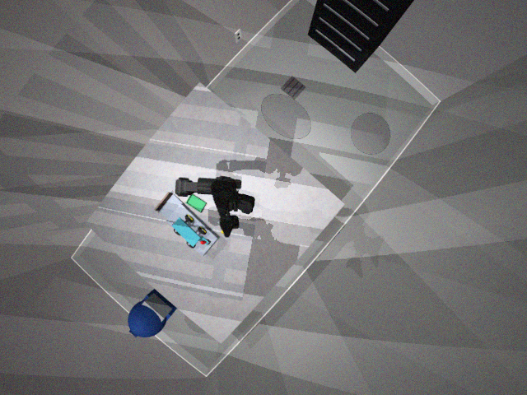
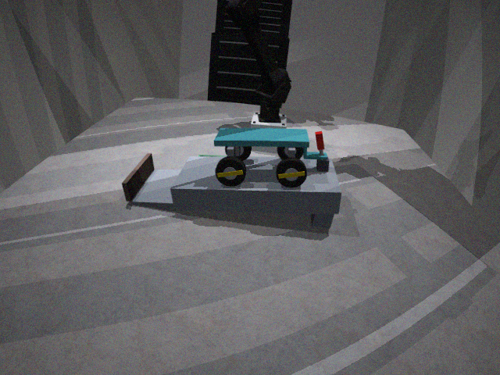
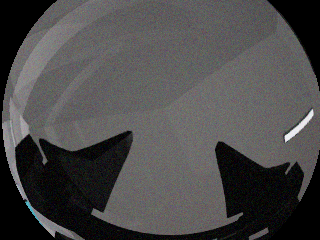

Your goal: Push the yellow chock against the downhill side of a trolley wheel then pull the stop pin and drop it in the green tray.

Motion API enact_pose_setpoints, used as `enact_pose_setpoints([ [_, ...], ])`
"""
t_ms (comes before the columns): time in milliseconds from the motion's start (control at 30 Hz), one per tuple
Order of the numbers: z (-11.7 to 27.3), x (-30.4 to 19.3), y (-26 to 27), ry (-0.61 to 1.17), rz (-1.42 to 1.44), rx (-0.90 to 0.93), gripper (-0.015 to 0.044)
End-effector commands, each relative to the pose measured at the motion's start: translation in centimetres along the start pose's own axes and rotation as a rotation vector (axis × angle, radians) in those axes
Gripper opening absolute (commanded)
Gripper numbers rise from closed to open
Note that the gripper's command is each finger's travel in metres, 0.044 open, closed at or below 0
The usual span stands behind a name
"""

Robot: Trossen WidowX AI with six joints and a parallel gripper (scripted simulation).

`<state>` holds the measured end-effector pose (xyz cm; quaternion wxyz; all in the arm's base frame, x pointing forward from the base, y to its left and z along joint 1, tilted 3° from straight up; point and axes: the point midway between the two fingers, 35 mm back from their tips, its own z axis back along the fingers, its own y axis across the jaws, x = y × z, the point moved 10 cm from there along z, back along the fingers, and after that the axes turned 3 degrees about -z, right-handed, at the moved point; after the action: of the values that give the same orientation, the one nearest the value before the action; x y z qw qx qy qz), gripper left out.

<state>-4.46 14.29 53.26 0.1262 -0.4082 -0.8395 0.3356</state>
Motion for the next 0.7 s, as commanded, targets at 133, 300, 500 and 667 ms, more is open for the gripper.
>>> enact_pose_setpoints([
  [133, -0.3, 1.2, 1.1, -0.043, -0.067, 0.008, 0.0269],
  [300, -0.7, 2.8, 3.1, -0.102, -0.167, 0.042, 0.019],
  [500, -1.1, 4.3, 5.7, -0.162, -0.298, 0.112, 0.019],
  [667, -1.4, 5.3, 8.2, -0.195, -0.413, 0.198, 0.019],
])
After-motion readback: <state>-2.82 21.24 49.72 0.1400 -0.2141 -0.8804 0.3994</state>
